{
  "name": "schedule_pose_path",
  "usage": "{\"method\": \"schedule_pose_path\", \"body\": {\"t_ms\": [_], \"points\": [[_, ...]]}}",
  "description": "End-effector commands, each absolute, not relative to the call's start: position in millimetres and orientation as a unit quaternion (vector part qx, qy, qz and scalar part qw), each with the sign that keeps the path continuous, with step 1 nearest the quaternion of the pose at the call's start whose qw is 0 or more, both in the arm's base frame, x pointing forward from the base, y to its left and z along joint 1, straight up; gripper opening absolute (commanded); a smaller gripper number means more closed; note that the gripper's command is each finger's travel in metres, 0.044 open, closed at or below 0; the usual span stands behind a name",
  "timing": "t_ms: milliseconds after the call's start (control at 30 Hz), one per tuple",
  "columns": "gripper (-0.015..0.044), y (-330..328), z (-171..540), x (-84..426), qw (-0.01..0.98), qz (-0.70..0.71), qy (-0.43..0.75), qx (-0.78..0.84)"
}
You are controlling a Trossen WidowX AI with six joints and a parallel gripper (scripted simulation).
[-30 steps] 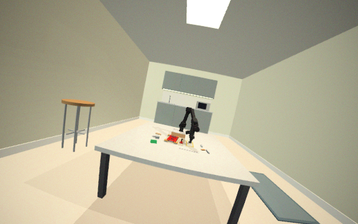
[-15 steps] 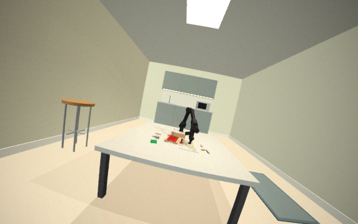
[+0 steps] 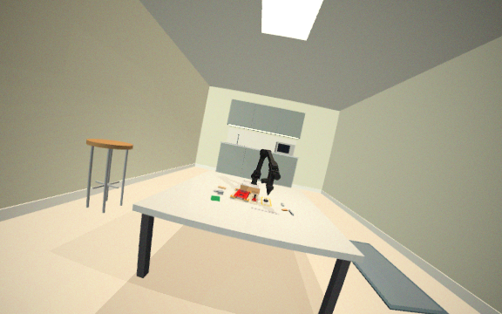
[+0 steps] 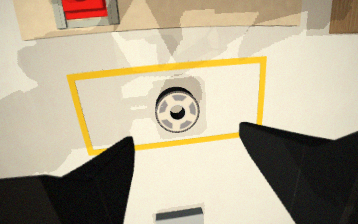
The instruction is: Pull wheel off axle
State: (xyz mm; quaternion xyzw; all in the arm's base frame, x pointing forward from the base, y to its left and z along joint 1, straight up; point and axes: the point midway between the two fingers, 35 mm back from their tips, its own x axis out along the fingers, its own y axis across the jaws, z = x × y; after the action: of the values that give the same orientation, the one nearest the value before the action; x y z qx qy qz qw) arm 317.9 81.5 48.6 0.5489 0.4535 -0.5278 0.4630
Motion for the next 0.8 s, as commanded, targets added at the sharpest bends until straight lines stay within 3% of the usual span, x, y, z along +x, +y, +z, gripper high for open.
{"method": "schedule_pose_path", "body": {"t_ms": [0, 267, 767], "points": [[0.0431, 75.6, 64.2, 294.8, 0.462, -0.530, 0.454, 0.547], [0.0440, 60.0, 94.8, 234.1, 0.460, -0.533, 0.453, 0.547], [0.0440, 59.7, 95.2, 232.8, 0.460, -0.533, 0.453, 0.547]]}}
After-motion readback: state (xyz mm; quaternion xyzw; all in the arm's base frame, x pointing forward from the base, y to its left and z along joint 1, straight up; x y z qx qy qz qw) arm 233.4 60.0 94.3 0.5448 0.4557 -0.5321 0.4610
